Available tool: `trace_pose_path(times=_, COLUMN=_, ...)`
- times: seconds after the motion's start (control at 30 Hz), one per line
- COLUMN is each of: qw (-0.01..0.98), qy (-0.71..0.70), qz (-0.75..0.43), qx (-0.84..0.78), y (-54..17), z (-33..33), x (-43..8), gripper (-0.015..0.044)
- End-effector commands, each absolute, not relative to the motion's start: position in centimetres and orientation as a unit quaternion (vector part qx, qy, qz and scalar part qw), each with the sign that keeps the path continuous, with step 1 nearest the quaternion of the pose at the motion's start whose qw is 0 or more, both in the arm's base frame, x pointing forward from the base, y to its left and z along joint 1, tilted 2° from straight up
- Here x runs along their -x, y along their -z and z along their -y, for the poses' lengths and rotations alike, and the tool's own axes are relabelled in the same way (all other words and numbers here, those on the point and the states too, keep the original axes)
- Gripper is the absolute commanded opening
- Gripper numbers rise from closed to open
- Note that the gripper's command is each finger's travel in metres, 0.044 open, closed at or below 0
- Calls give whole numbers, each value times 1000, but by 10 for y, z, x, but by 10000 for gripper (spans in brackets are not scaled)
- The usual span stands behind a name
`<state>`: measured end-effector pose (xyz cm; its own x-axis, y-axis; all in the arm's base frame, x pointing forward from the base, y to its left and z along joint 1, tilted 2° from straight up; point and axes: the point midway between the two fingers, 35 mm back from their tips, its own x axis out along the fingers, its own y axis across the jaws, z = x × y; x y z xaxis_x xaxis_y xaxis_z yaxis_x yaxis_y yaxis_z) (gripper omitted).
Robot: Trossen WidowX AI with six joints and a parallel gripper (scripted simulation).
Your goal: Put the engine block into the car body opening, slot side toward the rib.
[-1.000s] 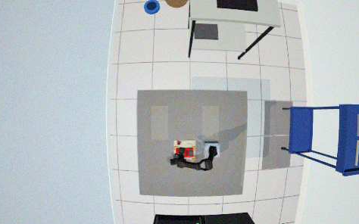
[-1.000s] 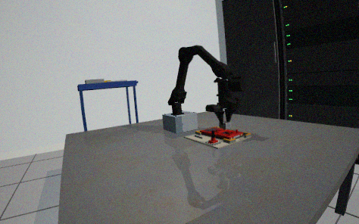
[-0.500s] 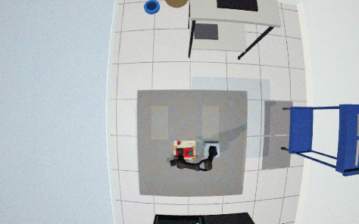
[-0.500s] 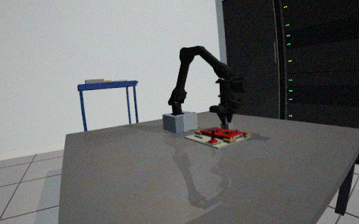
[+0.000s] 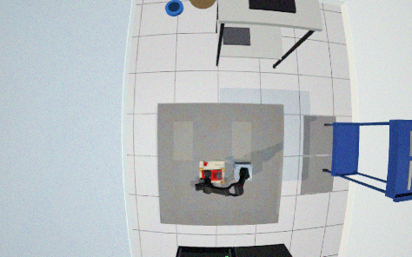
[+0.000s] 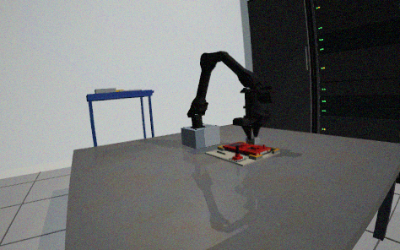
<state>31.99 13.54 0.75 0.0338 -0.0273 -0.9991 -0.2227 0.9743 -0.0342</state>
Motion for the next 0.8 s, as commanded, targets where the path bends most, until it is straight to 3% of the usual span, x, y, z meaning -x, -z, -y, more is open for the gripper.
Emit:
trace_pose_path(times=0.0, qw=716, qy=-46, qz=-693, qx=64, y=-7, z=-136, x=-320, gripper=159)
trace_pose_path(times=0.77, qw=706, qy=-115, qz=-685, qx=136, y=-6, z=-136, x=-319, gripper=159)
